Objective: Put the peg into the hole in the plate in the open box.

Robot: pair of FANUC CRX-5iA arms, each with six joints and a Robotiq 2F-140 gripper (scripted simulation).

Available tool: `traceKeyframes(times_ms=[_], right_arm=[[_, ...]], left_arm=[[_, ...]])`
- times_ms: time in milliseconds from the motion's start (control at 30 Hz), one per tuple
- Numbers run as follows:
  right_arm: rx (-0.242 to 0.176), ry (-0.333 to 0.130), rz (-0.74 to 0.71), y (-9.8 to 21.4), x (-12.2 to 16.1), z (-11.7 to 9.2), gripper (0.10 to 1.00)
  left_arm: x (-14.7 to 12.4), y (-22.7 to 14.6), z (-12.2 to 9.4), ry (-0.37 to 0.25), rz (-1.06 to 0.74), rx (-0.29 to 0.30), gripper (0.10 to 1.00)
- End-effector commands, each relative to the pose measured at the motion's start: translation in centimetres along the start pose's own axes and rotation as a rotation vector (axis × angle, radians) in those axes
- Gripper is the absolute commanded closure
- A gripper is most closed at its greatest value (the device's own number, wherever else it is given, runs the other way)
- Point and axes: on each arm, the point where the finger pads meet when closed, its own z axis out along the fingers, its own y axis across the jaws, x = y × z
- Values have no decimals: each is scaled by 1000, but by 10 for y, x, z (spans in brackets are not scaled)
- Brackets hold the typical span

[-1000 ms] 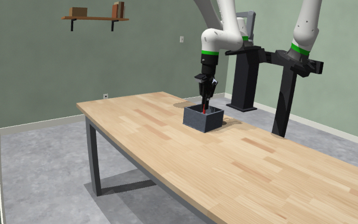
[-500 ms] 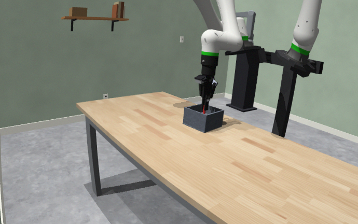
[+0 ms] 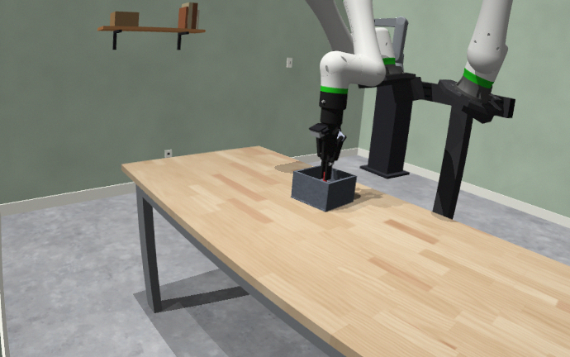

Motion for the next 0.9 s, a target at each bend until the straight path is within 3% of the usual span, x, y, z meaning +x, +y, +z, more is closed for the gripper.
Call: traceKeyframes(times_ms=[0, 867], right_arm=[[1, 2, 0, 0, 1, 3, 999], [1, 2, 0, 0, 1, 14, 999]], left_arm=[[0, 0, -1, 2, 0, 0, 98], [0, 0, -1, 2, 0, 0, 98]])
